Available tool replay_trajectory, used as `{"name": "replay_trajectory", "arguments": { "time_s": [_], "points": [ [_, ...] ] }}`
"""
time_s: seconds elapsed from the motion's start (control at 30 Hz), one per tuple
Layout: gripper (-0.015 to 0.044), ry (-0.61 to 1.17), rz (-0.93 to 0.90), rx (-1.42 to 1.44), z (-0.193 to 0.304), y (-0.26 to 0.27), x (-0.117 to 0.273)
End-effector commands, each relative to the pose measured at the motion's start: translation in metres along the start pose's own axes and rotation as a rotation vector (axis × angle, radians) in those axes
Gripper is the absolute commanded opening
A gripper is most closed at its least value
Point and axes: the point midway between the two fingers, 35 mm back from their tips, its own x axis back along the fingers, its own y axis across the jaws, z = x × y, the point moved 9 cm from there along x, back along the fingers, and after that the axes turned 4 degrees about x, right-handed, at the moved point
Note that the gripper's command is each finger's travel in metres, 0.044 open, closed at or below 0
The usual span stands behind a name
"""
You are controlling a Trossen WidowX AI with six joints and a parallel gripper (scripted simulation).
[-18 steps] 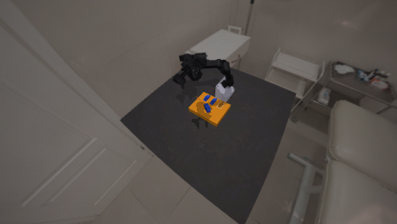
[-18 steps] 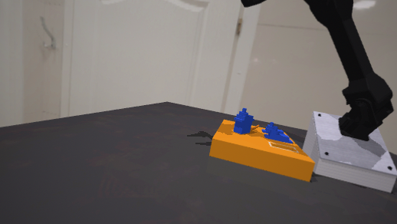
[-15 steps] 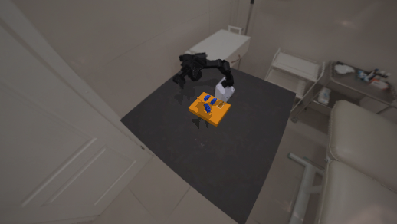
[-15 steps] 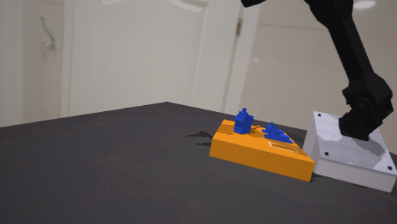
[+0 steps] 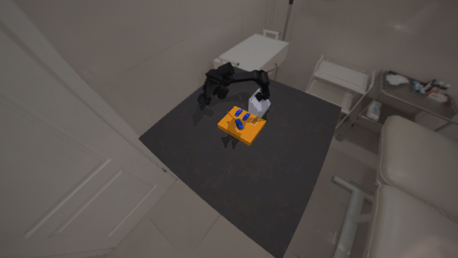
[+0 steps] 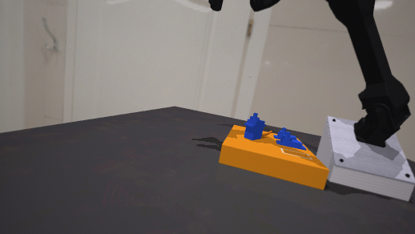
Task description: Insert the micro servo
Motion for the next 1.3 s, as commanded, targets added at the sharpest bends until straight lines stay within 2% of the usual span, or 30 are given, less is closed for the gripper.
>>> {"name": "replay_trajectory", "arguments": {
  "time_s": [0.0,0.57,1.27],
  "points": [
    [0.0440,0.039,-0.040,-0.064,-0.001,0.009,-0.002],
    [0.0440,0.214,-0.341,-0.438,-0.025,0.076,-0.003],
    [0.0440,0.346,-0.857,-0.841,-0.105,0.150,0.033]
  ]
}}
